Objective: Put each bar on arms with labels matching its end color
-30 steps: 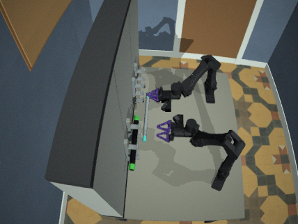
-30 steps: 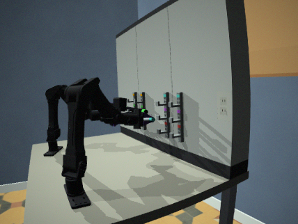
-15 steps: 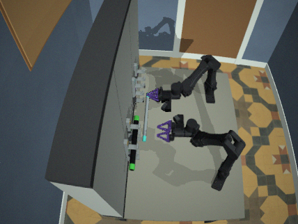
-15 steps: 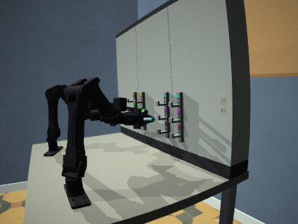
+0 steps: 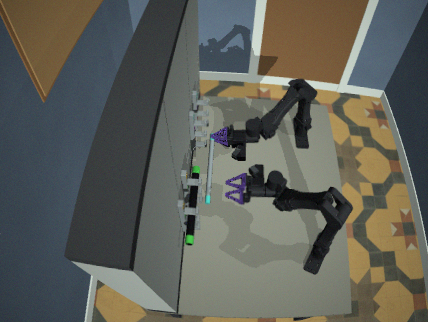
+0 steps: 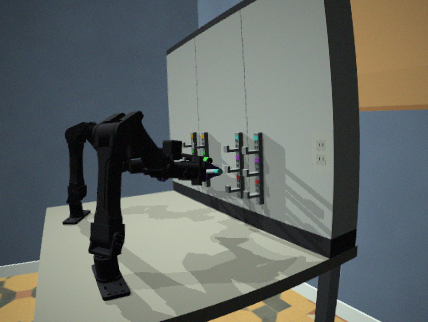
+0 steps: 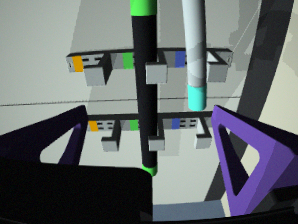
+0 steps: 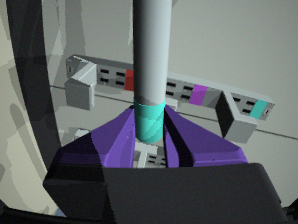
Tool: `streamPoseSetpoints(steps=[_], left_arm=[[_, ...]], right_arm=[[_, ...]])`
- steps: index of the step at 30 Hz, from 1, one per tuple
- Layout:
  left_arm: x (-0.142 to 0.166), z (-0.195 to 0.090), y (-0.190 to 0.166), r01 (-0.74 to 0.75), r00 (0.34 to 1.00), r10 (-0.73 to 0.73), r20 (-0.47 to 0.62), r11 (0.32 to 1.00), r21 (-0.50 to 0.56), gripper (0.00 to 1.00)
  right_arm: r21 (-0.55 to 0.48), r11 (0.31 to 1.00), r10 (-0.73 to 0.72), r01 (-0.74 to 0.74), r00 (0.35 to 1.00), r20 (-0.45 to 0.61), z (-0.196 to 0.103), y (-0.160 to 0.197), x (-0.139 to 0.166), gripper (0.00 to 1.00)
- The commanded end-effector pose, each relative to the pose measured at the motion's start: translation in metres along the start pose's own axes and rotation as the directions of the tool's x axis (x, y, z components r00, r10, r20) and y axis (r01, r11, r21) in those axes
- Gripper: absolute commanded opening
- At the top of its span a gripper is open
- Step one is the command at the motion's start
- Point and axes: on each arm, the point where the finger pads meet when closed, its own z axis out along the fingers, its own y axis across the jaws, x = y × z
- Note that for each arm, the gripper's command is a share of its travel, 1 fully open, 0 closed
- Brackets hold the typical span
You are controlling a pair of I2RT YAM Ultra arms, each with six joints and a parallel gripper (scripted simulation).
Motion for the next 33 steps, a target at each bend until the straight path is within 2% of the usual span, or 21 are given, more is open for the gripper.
streamPoseSetpoints(steps=[1,33], left_arm=[[0.001,-0.007,0.008,0.026,1.000,-0.026,0.002,0.999,-0.019,1.00],[0.001,-0.007,0.008,0.026,1.000,-0.026,0.002,0.999,-0.019,1.00]], right_arm=[[0.149,0.977,0.154,-0.153,0.988,0.004,-0.003,-0.059,0.009,0.00],[0.149,0.977,0.153,-0.152,0.988,0.005,0.000,-0.049,0.013,0.00]])
